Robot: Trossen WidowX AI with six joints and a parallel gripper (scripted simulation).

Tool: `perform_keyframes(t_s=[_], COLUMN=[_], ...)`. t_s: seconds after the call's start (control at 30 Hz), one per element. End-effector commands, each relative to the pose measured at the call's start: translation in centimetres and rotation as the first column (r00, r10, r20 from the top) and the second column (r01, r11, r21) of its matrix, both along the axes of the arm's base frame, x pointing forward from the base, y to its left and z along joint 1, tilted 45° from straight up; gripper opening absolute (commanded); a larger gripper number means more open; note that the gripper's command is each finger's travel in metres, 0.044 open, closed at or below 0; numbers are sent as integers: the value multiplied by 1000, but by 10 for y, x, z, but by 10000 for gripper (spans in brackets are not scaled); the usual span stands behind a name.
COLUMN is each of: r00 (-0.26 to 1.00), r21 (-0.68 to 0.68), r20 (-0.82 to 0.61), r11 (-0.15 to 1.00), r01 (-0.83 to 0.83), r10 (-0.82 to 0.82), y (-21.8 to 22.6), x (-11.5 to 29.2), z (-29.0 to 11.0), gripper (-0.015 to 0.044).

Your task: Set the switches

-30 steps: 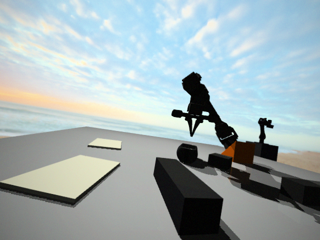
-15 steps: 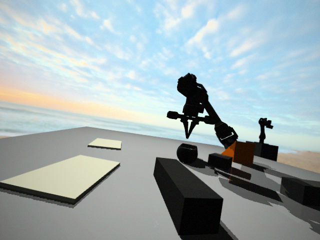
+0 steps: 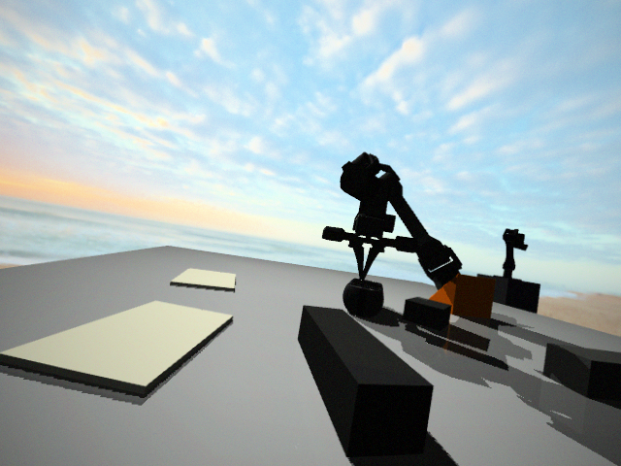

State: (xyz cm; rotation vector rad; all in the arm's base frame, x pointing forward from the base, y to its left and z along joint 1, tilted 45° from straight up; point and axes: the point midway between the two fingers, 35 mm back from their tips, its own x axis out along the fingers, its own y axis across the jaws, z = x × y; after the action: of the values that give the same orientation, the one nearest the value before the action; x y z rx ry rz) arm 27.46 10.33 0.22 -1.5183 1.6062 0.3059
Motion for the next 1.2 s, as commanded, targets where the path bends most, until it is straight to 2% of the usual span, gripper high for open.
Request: perform_keyframes(t_s=[0.0,0.8,0.97,1.17], r00=[1000,1000,1000,1000], r21=[-9,-9,-8,-8], r20=[-5,-5,-6,-6], r11=[1000,1000,1000,1000], r01=[-6,-6,-6,-6], r10=[6,6,6,6], y=[-5,-8,21,24], x=[0,0,-5,-7], z=[-4,-7,23,23], gripper=[0,0,0,0])
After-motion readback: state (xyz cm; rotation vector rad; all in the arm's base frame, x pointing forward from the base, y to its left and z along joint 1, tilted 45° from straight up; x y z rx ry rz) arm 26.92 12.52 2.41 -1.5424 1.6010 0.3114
